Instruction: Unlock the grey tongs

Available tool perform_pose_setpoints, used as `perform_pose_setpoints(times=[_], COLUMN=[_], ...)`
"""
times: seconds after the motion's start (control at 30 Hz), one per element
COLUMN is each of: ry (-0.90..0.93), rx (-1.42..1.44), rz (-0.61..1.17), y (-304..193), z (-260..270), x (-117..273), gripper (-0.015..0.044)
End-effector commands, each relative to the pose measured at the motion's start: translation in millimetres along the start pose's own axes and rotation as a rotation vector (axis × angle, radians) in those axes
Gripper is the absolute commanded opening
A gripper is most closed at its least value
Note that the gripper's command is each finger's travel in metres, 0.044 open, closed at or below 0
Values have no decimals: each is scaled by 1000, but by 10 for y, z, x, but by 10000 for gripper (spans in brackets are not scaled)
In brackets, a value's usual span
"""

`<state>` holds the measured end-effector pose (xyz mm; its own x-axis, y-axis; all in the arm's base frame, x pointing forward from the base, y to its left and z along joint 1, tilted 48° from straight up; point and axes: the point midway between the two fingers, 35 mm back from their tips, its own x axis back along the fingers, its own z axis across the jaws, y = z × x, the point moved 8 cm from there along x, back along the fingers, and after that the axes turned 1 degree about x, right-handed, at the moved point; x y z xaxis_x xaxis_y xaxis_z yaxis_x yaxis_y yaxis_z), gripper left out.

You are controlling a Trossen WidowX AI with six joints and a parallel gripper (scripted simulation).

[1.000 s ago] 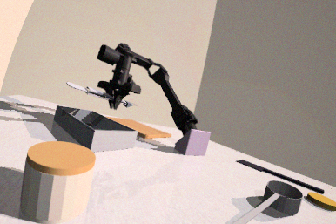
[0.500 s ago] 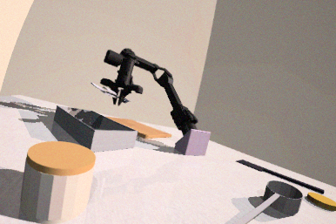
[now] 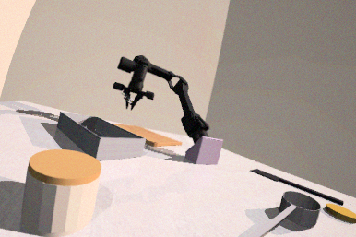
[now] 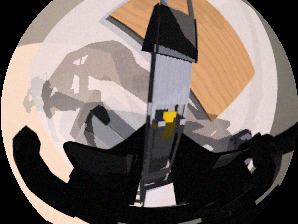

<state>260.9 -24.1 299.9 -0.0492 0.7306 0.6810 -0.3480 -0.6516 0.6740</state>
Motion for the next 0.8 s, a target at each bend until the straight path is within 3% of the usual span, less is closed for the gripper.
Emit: perform_pose_setpoints(times=[0.0, 0.77], ry=[4, -15], rx=[30, 394], rz=[-3, 24], y=[29, 885], z=[-13, -315], x=[15, -41], gripper=[-150, -150])
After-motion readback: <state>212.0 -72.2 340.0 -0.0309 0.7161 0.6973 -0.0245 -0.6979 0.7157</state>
